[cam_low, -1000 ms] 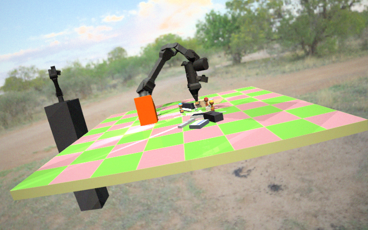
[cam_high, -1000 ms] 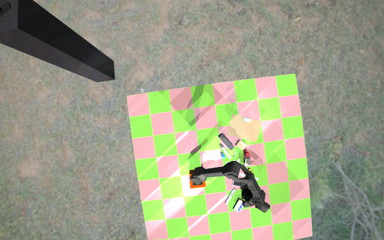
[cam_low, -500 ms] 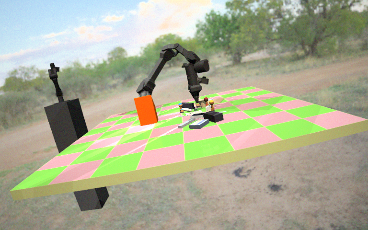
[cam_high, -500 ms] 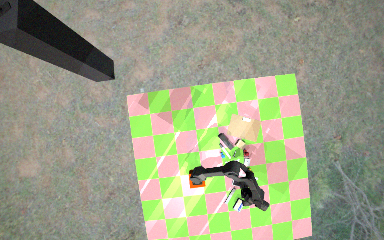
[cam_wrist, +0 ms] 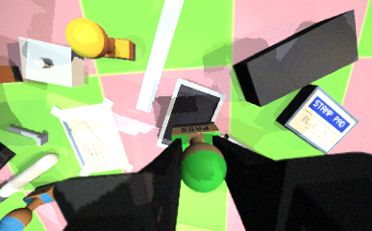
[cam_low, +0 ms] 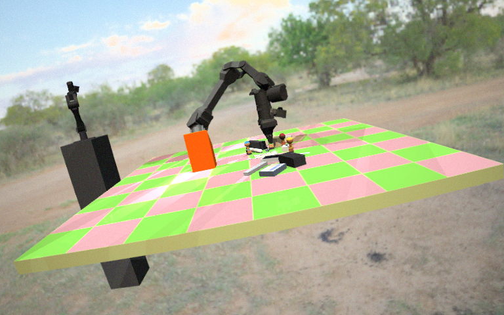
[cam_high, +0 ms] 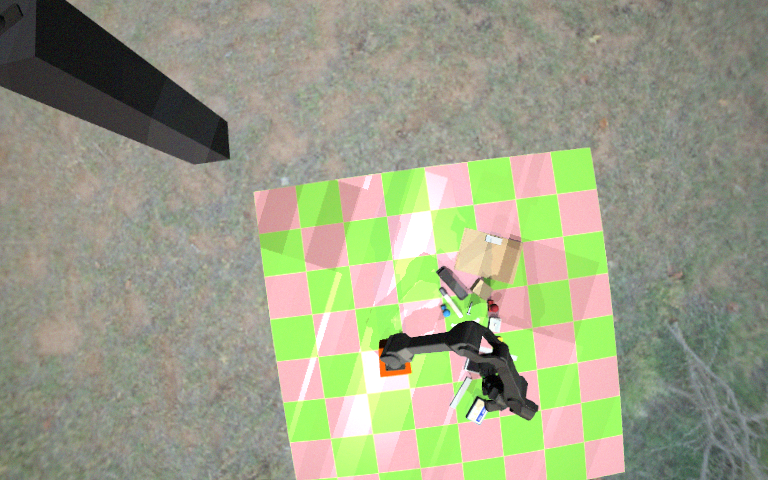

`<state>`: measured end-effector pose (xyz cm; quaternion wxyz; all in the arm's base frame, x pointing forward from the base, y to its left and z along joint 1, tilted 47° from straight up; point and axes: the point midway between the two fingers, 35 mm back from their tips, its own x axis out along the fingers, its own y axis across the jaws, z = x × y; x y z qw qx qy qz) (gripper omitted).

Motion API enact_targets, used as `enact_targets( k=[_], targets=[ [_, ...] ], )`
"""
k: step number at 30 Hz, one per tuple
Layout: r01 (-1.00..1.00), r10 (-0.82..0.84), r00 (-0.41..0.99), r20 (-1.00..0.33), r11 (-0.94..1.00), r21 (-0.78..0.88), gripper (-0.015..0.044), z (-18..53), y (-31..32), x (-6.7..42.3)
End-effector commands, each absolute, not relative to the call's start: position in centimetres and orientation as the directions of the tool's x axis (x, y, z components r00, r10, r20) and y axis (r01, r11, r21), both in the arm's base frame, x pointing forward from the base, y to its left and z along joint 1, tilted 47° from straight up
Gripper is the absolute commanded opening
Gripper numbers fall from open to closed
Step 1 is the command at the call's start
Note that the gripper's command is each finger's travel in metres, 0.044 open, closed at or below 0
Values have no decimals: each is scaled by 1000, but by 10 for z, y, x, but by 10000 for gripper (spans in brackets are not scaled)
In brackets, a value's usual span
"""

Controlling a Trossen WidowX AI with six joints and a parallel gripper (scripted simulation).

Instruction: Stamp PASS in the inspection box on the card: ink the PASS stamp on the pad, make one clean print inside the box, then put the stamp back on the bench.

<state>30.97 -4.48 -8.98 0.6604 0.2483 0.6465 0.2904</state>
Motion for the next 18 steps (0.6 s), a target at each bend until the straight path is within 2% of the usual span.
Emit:
enact_targets(
  k=[1,18],
  targets=[
    [-55,708,-5,-706,705,707,0,-92,-42,309],
    [-57,709,-5,-706,704,708,0,-99,-34,309]
  ],
)
